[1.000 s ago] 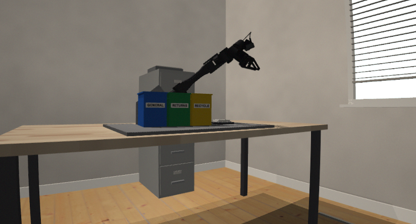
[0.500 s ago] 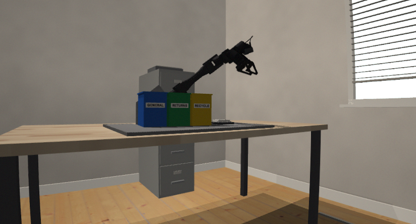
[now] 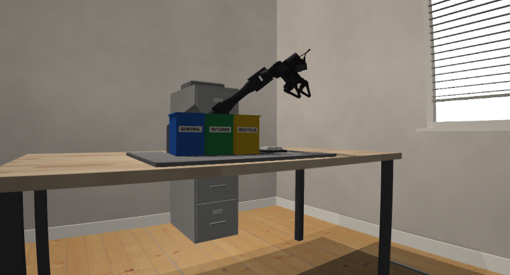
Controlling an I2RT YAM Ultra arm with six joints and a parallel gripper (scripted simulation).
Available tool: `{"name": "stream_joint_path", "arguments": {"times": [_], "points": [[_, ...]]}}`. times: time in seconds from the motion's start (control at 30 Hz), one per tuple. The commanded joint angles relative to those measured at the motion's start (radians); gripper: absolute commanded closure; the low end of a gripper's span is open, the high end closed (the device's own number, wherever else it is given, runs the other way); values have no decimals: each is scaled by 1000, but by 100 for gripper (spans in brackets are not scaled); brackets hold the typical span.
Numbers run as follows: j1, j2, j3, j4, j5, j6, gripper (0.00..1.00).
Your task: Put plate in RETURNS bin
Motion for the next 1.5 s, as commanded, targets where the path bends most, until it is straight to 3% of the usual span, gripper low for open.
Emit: {"name": "stream_joint_path", "arguments": {"times": [0.0, 0.03, 0.1, 0.17, 0.2, 0.4, 0.43, 0.5, 0.63, 0.73, 0.8, 0.9, 0.97, 1.07, 1.13, 1.27, 1.33, 1.43, 1.47], "points": [[-15, -31, -20, -73, 35, -40, 0], [-16, -31, -24, -72, 36, -41, 0], [-15, -37, -22, -148, 39, -77, 0], [-16, -48, -49, -141, 38, -86, 0], [-14, -50, -35, -194, 42, -108, 0], [5, -87, -63, -308, 53, -170, 0], [8, -87, -46, -360, 57, -192, 0], [8, -87, -46, -360, 57, -192, 0], [13, -111, -47, -469, 76, -244, 0], [14, -126, -75, -487, 78, -253, 0], [19, -125, -51, -567, 83, -292, 0], [22, -142, -82, -580, 89, -297, 0], [26, -141, -58, -657, 96, -333, 0], [28, -154, -77, -661, 97, -336, 0], [31, -139, -44, -749, 102, -381, 0], [34, -176, -93, -755, 109, -383, 0], [39, -172, -66, -834, 116, -421, 0], [42, -196, -104, -843, 119, -423, 0], [44, -187, -81, -894, 123, -447, 0]]}}
